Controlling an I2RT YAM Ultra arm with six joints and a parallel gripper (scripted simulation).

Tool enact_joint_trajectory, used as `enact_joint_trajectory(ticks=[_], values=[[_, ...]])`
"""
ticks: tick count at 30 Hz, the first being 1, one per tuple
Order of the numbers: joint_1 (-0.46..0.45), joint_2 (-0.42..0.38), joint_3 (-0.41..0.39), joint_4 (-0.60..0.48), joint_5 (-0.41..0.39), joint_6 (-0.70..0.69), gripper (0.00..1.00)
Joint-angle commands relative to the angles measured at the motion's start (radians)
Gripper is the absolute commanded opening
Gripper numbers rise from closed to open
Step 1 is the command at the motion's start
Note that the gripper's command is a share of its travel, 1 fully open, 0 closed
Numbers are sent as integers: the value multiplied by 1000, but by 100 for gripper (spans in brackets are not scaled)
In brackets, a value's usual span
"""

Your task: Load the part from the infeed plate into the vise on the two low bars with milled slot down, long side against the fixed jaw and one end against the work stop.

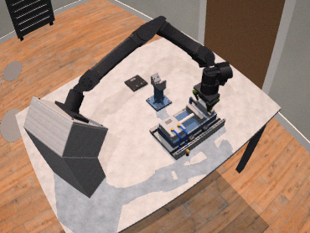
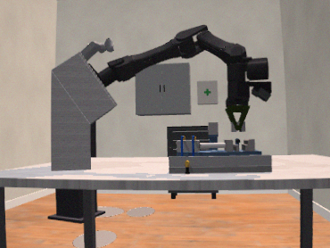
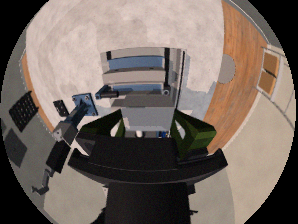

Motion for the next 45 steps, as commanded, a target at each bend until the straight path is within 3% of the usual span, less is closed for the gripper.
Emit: enact_joint_trajectory(ticks=[1, 45], values=[[-21, -43, -2, 3, 4, 1, 0], [-20, -50, 35, -28, 5, -11, 0]])
